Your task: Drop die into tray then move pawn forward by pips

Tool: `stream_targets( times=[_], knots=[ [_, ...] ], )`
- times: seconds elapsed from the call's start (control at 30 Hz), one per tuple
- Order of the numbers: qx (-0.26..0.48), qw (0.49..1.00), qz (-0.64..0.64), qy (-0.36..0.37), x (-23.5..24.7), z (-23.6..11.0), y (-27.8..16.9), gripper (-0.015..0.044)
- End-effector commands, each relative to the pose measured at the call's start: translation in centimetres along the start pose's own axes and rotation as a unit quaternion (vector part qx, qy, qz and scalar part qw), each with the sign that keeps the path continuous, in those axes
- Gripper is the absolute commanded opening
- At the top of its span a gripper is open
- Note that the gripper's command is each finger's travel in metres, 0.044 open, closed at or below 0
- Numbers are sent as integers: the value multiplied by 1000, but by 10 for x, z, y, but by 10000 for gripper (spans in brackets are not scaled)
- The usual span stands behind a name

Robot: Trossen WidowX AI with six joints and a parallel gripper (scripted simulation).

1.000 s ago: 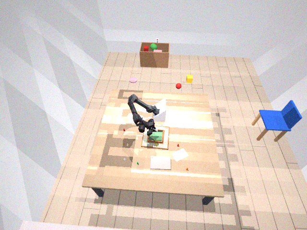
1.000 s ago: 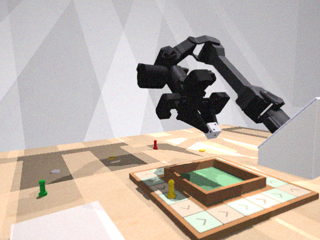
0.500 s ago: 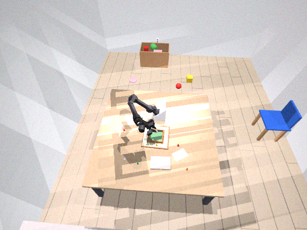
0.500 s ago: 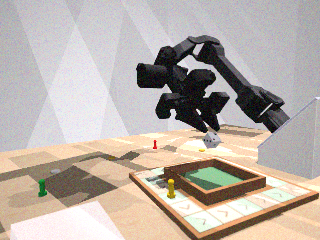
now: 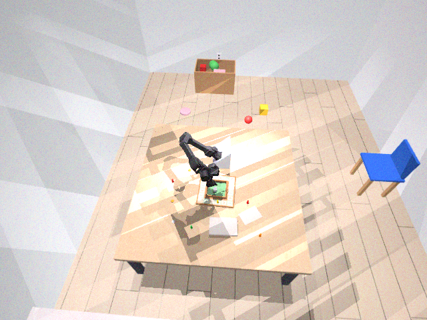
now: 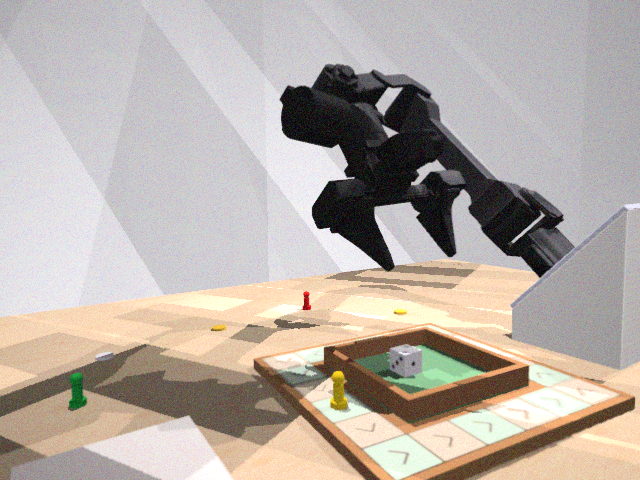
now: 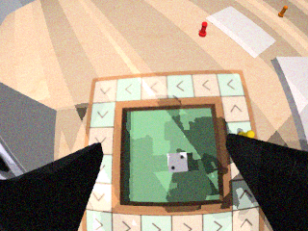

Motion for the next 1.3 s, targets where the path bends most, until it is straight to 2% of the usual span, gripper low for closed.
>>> stream_targets(
  times=[0.0,0.03,0.1,0.27,0.3,0.33,0.4,0.5,0.63,0.73,0.8,1.27],
  knots=[
    [214,977,-2,6,0,31,19,440],
    [257,966,-6,-7,-1,35,23,440],
    [290,957,-11,-21,-2,38,27,440],
    [290,957,-11,-21,-2,38,27,440],
    [247,969,-10,-4,0,35,24,440],
    [247,969,-10,-4,0,35,24,440],
    [249,968,22,-13,-7,36,25,388],
    [253,952,162,-57,-38,40,27,309],
    [247,892,357,-122,-82,50,27,204],
    [235,828,482,-166,-111,60,24,200],
    [232,811,508,-176,-117,63,23,200],
    [232,810,508,-176,-118,62,22,200]
  ],
)
Point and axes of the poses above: the point midway between the two fingers, 35 mm back from their tips, its own z axis out along the fingers, its own x axis across the jaws, y = z × x, the point moved 5 cm from there along -z, back along the fingers, and after that the axes turned 3 degrees about -z, right-handed, at the moved point
